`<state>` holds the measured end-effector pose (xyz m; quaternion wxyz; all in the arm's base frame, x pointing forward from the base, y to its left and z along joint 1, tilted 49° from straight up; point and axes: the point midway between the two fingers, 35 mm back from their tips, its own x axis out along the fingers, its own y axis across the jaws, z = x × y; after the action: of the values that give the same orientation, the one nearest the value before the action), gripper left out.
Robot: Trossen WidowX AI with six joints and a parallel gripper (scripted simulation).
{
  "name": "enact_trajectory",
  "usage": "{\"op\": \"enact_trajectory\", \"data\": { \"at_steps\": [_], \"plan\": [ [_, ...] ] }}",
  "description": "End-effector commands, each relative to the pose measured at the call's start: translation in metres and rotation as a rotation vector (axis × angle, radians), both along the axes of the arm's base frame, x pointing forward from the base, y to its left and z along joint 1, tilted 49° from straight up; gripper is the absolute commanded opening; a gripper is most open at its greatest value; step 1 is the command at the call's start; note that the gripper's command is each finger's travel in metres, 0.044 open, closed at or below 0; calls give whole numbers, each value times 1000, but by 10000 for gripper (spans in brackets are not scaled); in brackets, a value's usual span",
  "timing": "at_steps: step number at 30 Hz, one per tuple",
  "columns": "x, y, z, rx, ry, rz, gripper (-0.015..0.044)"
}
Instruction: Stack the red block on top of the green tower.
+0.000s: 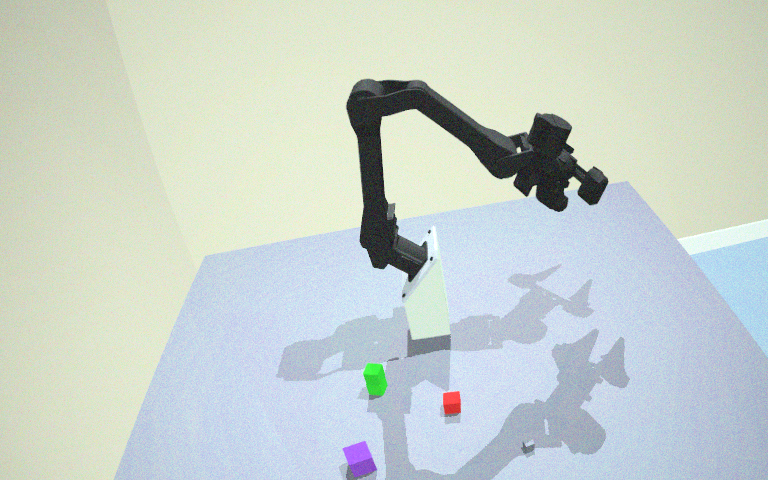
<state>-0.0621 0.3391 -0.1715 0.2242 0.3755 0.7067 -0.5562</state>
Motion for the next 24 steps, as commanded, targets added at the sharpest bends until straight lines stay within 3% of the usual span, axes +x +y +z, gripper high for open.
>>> {"op": "enact_trajectory", "data": {
  "at_steps": [1, 24],
  "plan": [
    [1, 0, 0, -7, -1, -9, 426],
    [153, -36, -3, -757, -11, -1359, 440]
  ]
}}
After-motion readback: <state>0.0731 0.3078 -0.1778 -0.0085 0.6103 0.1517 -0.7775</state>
